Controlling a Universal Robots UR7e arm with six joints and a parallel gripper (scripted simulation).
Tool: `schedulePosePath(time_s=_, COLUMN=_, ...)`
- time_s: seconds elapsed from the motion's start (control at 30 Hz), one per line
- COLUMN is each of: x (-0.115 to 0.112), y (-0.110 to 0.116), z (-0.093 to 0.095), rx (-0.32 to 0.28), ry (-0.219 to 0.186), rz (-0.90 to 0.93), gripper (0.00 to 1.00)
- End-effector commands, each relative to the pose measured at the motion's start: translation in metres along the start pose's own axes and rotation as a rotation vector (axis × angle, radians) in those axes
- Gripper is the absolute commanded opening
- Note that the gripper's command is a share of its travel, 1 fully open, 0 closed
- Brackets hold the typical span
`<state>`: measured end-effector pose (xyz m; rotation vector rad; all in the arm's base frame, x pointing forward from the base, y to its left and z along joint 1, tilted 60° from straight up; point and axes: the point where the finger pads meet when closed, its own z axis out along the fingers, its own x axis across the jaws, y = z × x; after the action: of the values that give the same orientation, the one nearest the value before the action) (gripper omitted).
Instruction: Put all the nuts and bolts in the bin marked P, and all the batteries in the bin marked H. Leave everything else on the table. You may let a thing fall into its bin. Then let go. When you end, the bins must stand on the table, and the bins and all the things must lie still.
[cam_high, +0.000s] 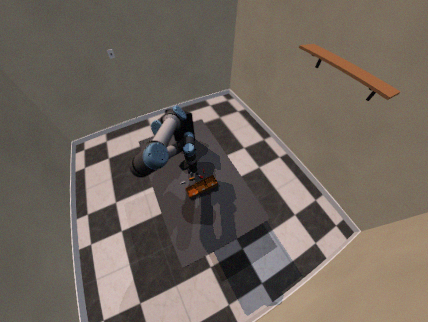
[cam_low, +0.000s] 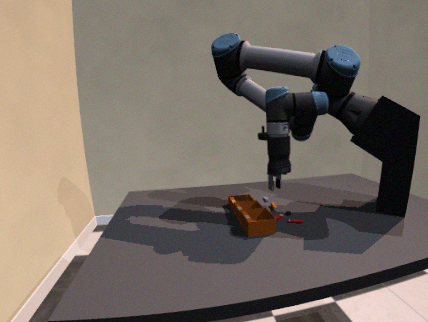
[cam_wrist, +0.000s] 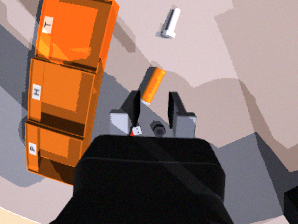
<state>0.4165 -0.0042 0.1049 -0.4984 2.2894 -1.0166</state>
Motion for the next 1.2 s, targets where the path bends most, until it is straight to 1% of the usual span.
schedulePosePath(time_s=0.0, x=-0.0003, y=-0.0001, z=-0.0003, rx=0.006, ry=-0.018, rz=0.156, gripper=0.60)
schedulePosePath(time_s=0.17, x=-0.0004, y=0.0000, z=-0.0003, rx=0.010, ry=-0.034, rz=0.292, gripper=0.60)
schedulePosePath(time_s=0.23, x=-0.0004, y=0.0000, z=-0.0003, rx=0.010, ry=-0.034, rz=0.292, gripper=0.60)
schedulePosePath(time_s=0.27, x=-0.0004, y=0.0000, z=-0.0003, rx=0.013, ry=-0.043, rz=0.371, gripper=0.60)
schedulePosePath(time_s=0.33, x=-0.0004, y=0.0000, z=-0.0003, rx=0.016, ry=-0.047, rz=0.411, gripper=0.60)
schedulePosePath(time_s=1.17, x=-0.0005, y=0.0000, z=-0.0003, rx=0.016, ry=-0.047, rz=0.416, gripper=0.60)
